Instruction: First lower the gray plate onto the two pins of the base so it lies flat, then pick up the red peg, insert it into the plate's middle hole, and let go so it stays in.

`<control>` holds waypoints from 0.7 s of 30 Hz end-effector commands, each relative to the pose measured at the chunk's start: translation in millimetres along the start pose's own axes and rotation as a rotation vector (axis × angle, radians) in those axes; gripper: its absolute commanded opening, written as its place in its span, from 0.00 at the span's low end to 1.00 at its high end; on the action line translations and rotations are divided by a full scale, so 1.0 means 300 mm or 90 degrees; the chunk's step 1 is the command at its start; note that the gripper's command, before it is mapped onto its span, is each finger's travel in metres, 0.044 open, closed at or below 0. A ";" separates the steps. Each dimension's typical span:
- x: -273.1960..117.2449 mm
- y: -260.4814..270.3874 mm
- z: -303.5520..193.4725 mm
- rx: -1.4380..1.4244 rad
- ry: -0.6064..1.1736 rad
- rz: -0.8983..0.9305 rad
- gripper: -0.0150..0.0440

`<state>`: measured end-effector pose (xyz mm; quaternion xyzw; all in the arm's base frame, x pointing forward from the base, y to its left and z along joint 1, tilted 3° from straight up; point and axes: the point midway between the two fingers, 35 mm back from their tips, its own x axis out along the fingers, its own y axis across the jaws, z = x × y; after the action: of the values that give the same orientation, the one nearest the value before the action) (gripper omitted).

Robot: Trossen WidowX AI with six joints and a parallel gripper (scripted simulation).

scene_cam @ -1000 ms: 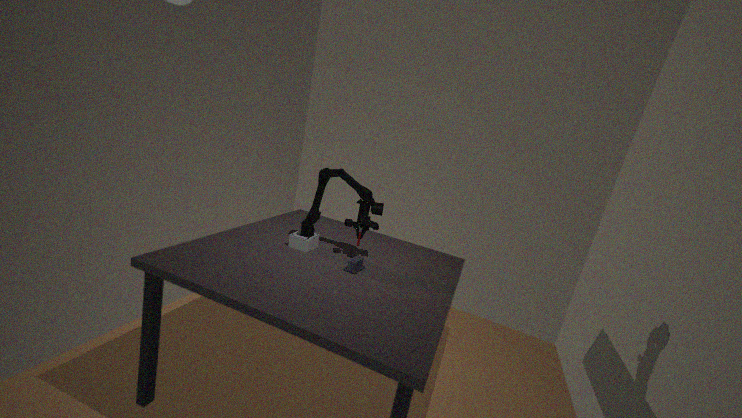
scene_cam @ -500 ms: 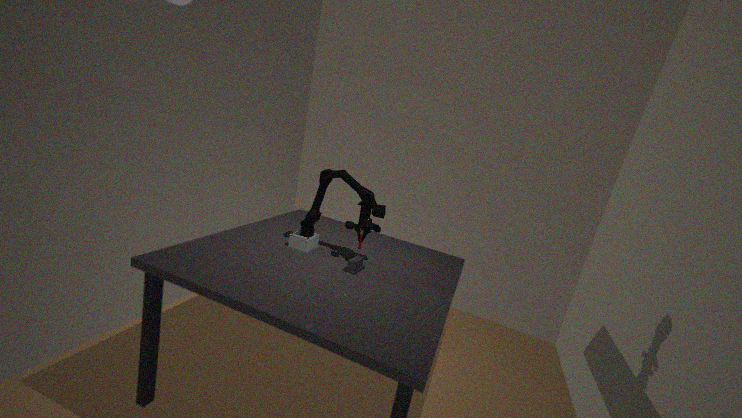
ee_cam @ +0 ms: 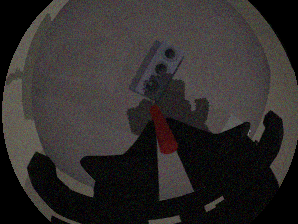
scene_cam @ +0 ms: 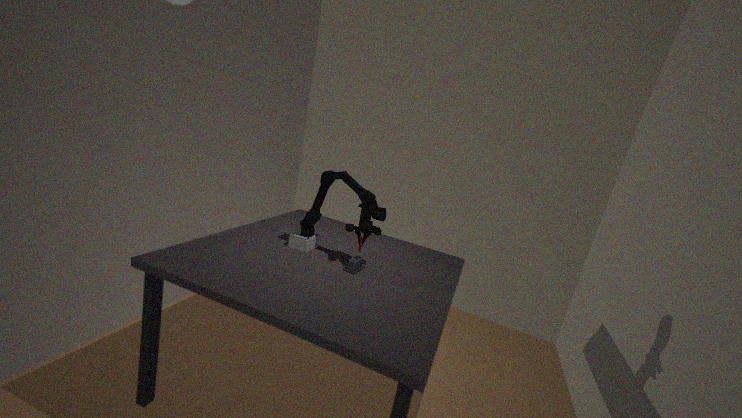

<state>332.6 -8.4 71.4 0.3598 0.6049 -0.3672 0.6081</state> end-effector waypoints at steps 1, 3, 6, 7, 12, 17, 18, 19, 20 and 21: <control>0.013 -0.013 0.045 -0.001 0.003 -0.009 0.25; 0.014 -0.018 0.066 -0.001 0.003 -0.010 0.25; 0.015 -0.027 0.095 -0.001 0.003 -0.010 0.25; 0.015 -0.030 0.105 -0.001 0.003 -0.010 0.25; 0.017 -0.046 0.154 -0.001 0.004 -0.011 0.25; 0.018 -0.061 0.189 -0.001 0.004 -0.011 0.25; 0.018 -0.061 0.189 -0.001 0.004 -0.011 0.25; 0.018 -0.061 0.189 -0.001 0.004 -0.011 0.25; 0.018 -0.061 0.189 -0.001 0.004 -0.011 0.25; 0.018 -0.061 0.189 -0.001 0.004 -0.011 0.25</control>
<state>343.6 -65.2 70.3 0.3594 0.6052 -0.3700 0.6064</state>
